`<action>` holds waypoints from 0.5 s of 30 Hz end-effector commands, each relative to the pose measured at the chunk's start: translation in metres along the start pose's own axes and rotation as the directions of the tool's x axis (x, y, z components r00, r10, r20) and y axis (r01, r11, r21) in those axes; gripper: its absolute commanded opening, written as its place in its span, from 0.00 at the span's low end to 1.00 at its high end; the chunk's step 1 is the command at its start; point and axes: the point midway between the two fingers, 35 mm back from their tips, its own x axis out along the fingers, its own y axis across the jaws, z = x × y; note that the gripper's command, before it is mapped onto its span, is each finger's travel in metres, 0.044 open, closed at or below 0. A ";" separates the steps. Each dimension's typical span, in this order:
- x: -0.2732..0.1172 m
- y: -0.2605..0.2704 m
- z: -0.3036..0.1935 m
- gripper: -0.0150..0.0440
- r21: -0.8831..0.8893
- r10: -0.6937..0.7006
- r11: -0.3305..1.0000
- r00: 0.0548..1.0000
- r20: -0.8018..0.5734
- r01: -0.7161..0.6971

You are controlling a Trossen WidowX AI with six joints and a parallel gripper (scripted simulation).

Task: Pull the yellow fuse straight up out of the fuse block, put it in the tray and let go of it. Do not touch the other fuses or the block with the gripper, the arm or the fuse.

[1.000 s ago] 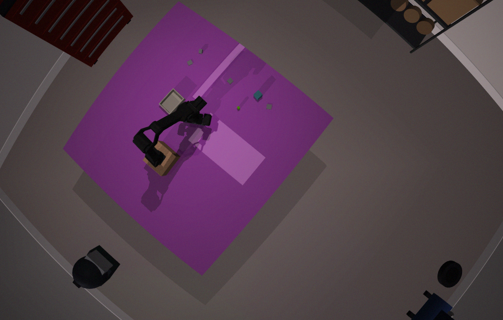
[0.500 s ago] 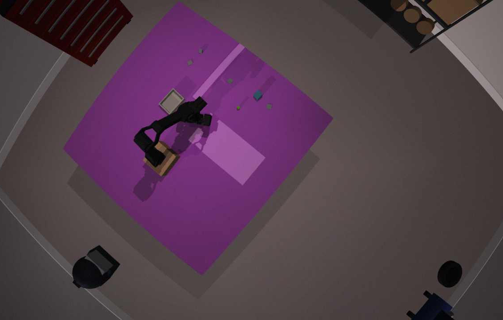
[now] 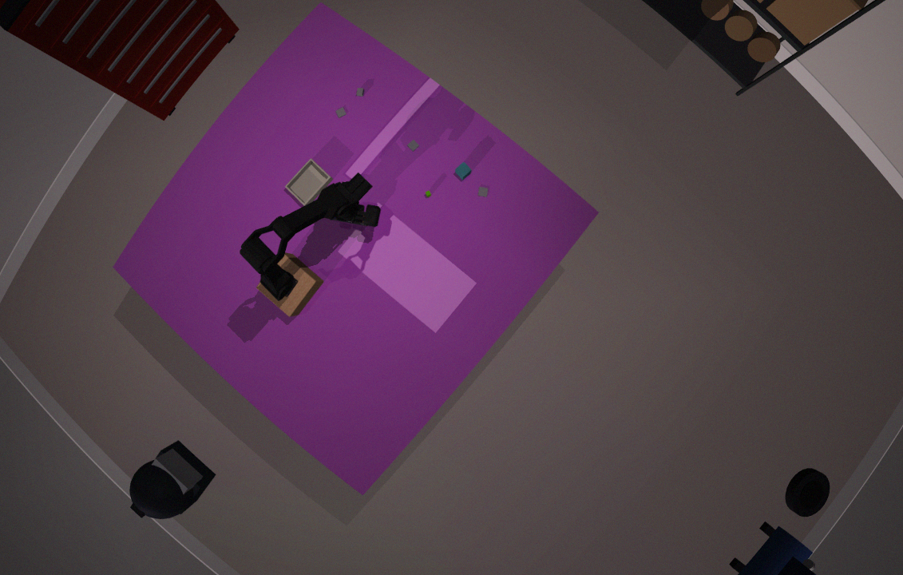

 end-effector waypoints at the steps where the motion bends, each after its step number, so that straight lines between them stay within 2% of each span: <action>1: -0.001 0.000 0.000 0.25 0.000 0.000 1.000 1.000 0.000 0.000; 15: -0.008 0.000 0.000 0.25 0.001 0.000 1.000 1.000 0.000 0.000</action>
